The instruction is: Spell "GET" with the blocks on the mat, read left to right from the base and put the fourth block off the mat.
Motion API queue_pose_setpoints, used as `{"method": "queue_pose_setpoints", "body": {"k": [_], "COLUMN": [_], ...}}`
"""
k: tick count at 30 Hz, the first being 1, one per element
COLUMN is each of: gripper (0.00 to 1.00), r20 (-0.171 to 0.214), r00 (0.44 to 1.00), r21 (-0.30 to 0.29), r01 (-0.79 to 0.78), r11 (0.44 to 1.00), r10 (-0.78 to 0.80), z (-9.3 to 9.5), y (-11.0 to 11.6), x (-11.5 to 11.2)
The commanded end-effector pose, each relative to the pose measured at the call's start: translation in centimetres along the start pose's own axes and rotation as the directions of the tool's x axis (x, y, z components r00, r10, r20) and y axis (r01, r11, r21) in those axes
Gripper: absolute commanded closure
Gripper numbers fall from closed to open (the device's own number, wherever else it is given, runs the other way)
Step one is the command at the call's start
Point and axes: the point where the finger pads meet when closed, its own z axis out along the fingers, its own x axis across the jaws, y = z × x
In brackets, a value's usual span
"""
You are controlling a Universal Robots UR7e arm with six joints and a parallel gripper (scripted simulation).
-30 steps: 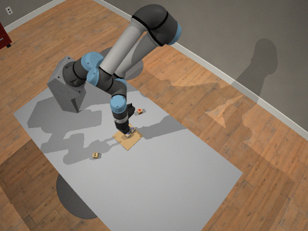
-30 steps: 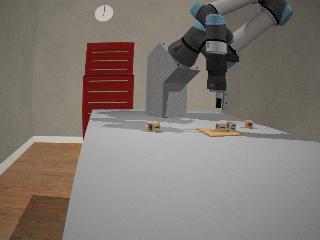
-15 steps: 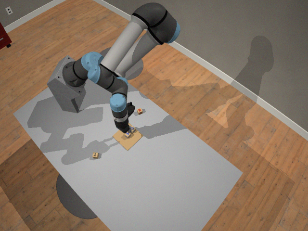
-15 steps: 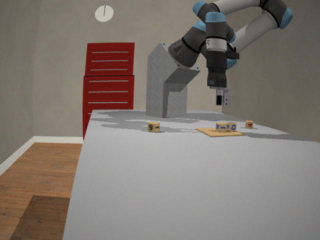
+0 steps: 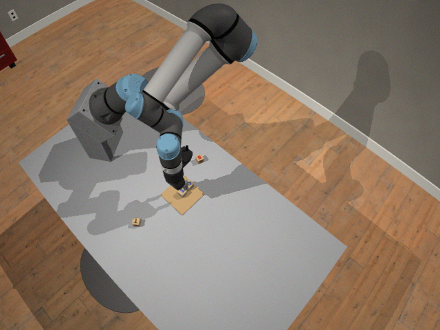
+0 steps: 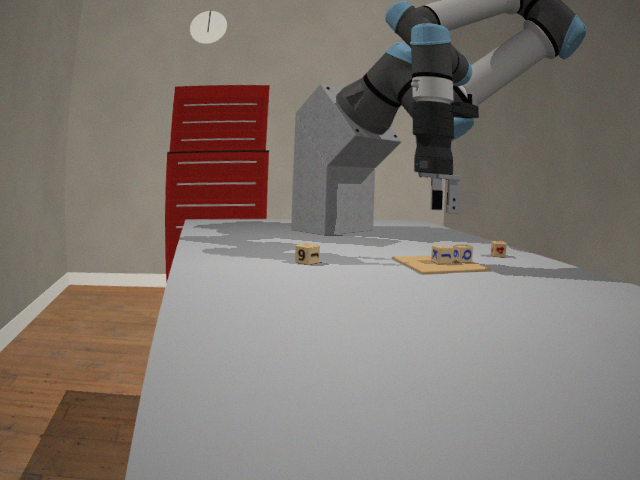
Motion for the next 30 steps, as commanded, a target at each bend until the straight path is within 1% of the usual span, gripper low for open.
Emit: {"method": "queue_pose_setpoints", "body": {"k": [1,10,16,20,24,30], "gripper": [0.00,0.00,0.00,0.00,0.00,0.00], "r20": [-0.003,-0.003,-0.002,0.001,0.004,0.006], "r00": [1.000,1.000,1.000,0.997,0.984,0.960], "r21": [-0.003,-0.003,-0.005,-0.007,-0.012,-0.015], "r01": [0.002,0.001,-0.019,-0.076,-0.177,-0.278], "r11": [1.000,1.000,1.000,0.997,0.984,0.960], "r10": [-0.002,-0.001,0.019,0.076,0.177,0.278], "z": [-0.1,-0.1,-0.1,-0.1,0.0,0.0], "y": [0.1,0.1,0.7,2.1,4.6,7.2], "x": [0.2,0.2,0.3,0.3,0.2,-0.1]}}
